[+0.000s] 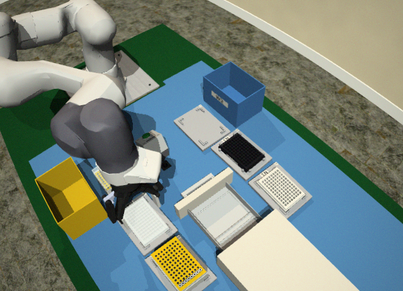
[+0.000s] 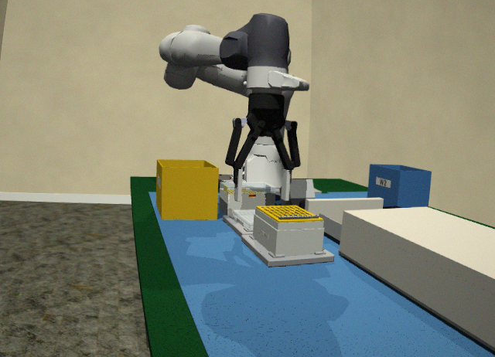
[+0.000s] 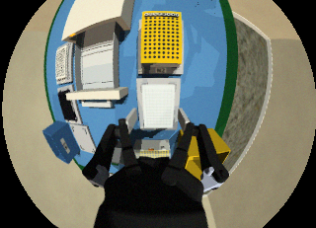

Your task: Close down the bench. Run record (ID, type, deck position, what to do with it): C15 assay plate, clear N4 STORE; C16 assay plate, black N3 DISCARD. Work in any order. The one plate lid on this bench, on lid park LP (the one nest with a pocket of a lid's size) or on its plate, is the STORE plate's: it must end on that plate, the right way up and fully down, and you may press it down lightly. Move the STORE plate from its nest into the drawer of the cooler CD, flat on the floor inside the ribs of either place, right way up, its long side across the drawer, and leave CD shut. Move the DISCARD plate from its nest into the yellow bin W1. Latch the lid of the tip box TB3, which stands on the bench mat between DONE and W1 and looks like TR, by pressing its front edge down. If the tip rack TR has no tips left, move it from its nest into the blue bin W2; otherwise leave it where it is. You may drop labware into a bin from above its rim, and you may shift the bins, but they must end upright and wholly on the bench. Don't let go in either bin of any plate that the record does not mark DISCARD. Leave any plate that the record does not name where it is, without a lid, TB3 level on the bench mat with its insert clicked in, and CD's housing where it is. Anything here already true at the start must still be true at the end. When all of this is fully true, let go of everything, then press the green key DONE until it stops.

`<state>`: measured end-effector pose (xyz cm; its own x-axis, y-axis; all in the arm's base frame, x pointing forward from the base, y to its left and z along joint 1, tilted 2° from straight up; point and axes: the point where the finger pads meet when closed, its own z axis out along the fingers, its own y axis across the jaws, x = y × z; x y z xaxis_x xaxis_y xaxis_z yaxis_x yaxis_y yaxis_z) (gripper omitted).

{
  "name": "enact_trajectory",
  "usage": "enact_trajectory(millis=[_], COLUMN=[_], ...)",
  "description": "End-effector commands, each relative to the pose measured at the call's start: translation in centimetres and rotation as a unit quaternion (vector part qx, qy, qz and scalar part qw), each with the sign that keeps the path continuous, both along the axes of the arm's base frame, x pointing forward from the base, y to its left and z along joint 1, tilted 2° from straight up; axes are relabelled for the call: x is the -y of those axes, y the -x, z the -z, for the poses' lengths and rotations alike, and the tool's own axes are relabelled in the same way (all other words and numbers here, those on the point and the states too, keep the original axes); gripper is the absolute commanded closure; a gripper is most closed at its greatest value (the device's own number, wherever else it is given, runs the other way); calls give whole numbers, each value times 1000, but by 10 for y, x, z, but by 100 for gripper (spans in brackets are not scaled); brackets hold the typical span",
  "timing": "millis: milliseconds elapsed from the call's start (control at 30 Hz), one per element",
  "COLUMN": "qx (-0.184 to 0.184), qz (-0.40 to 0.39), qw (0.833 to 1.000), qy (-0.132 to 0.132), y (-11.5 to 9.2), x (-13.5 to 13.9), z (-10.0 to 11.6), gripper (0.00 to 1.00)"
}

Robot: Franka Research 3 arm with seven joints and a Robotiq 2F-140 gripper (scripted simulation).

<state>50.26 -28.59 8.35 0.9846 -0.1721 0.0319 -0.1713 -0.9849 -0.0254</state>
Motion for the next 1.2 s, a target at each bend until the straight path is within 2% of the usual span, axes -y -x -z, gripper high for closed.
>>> enact_trajectory(millis=[0, 1167], qx=[-3, -3], qz=[-1, -1], qw=[1000, 1000], qy=[-1, -1], y=[2, 3], x=[1, 2], z=[-5, -47], gripper=[34, 34])
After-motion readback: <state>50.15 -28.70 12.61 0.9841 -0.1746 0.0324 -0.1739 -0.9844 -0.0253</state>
